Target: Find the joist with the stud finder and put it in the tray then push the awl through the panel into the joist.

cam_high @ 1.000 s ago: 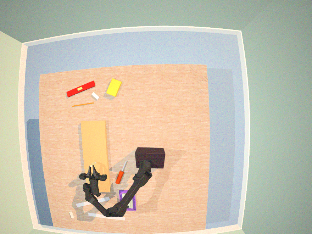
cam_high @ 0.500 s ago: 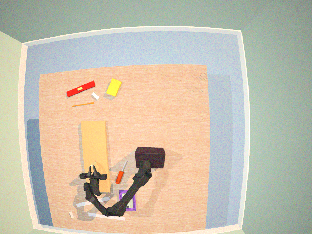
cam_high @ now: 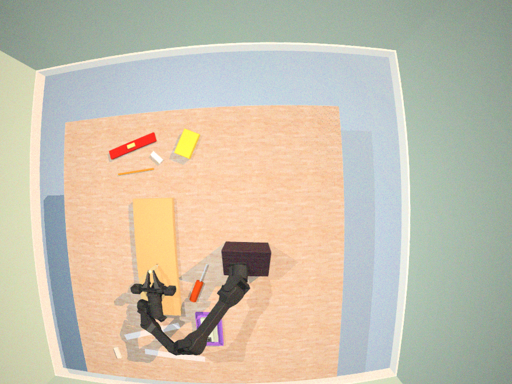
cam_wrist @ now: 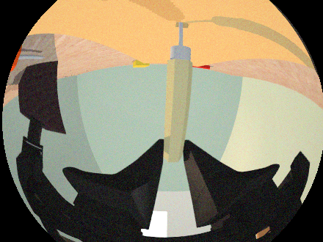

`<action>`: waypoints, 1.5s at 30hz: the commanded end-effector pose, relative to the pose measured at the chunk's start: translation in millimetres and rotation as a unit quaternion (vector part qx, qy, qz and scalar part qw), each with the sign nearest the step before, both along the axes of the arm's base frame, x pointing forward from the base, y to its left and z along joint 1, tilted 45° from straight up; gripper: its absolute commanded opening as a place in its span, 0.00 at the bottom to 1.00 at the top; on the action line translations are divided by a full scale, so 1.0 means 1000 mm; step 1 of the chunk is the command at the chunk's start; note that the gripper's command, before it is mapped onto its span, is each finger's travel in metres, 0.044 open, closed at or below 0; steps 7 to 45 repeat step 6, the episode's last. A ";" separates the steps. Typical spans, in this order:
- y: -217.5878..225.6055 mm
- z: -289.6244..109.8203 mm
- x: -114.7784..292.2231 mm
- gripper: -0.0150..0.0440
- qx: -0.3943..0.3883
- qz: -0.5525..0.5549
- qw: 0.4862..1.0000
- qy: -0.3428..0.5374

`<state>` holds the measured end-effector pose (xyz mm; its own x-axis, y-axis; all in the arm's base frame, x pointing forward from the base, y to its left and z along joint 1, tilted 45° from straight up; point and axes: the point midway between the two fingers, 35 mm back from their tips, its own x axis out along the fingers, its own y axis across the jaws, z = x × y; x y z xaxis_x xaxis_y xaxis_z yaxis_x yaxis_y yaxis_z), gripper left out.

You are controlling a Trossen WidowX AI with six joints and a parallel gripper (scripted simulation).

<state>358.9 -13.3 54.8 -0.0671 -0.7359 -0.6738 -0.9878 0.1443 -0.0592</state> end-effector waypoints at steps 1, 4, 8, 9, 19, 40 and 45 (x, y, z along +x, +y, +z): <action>0.000 0.000 0.000 0.25 0.000 0.000 1.000 0.000; 0.000 0.000 0.000 0.25 0.000 0.000 1.000 0.000; 0.000 0.000 0.000 0.25 0.000 0.000 1.000 0.000; 0.000 0.000 0.000 0.25 0.000 0.000 1.000 0.000; 0.000 0.000 0.000 0.25 0.000 0.000 1.000 0.000; 0.000 0.000 0.000 0.25 0.000 0.000 1.000 0.000; 0.000 0.000 0.000 0.25 0.000 0.000 1.000 0.000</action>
